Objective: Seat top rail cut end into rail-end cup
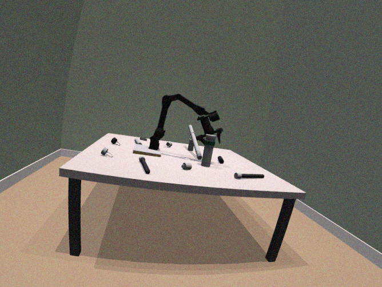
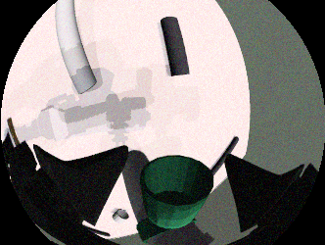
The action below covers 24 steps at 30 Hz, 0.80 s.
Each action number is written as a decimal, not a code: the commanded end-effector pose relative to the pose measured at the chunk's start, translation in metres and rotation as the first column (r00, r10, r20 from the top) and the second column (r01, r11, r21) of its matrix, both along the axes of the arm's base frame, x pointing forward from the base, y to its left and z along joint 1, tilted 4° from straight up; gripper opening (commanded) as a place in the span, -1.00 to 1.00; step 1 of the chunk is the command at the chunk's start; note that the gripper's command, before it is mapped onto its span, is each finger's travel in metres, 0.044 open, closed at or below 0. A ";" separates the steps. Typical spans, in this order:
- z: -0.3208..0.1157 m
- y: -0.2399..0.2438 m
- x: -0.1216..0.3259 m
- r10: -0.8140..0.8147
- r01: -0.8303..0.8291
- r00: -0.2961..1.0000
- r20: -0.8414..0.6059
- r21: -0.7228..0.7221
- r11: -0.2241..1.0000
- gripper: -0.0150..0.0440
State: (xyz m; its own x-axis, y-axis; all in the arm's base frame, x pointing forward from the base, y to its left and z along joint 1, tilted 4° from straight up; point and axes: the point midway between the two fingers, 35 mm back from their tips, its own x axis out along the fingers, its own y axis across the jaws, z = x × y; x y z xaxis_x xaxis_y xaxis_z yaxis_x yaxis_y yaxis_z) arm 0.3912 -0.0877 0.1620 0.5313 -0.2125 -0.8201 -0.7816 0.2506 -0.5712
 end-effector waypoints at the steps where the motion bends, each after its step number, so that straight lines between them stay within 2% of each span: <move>1: -0.004 0.000 0.002 0.009 -0.009 1.000 -0.004 0.001 1.000 0.91; 14: -0.004 0.000 0.002 0.009 -0.009 1.000 -0.004 0.001 1.000 -0.25; 17: -0.004 0.000 0.002 0.009 -0.009 1.000 -0.004 0.001 1.000 -0.31; 19: -0.004 0.000 0.000 0.020 -0.020 1.000 -0.005 0.001 1.000 -0.49; 24: -0.005 0.002 -0.004 0.076 -0.076 0.997 -0.008 -0.003 0.997 -0.49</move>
